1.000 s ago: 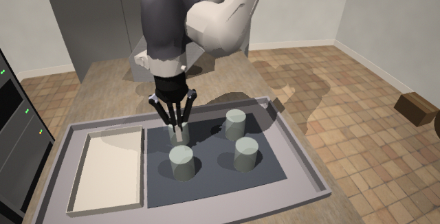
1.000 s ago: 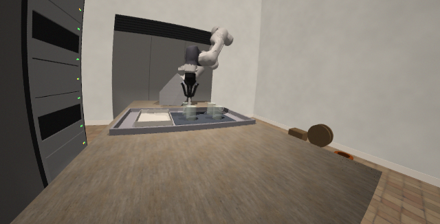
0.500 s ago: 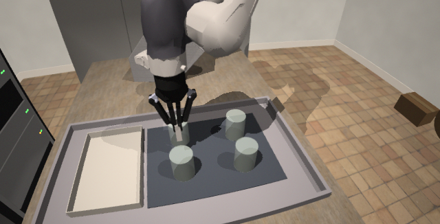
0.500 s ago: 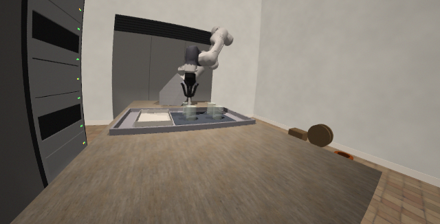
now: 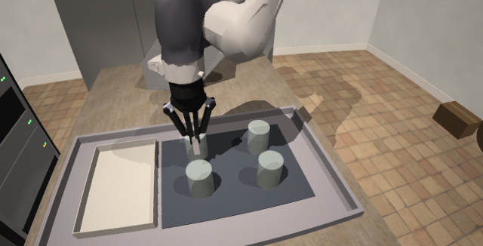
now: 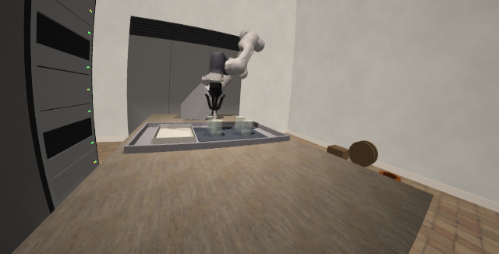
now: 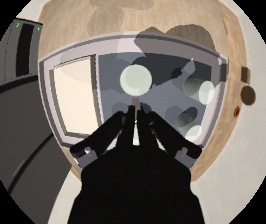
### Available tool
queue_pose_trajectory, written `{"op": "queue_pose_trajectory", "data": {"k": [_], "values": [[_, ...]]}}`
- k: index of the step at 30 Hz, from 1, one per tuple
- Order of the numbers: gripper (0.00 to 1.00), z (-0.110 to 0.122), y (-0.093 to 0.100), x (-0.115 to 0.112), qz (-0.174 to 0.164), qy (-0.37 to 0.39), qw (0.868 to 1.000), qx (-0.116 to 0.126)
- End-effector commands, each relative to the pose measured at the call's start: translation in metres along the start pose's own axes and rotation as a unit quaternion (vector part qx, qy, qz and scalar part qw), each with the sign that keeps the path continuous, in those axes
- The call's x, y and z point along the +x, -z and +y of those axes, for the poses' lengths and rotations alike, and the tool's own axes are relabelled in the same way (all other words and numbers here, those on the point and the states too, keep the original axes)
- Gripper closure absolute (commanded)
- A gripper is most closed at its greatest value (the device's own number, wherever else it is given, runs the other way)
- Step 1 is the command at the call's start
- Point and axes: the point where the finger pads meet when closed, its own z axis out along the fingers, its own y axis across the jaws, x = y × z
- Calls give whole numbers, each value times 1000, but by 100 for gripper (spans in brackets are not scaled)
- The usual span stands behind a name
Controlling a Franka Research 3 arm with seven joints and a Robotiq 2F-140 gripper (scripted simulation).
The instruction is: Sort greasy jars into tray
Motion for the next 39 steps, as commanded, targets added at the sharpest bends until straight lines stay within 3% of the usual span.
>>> {"op": "queue_pose_trajectory", "data": {"k": [1, 39], "values": [[100, 0, 0, 0, -2, 4, 1000, 1], [100, 0, 0, 4, -2, 4, 1000, 1]]}}
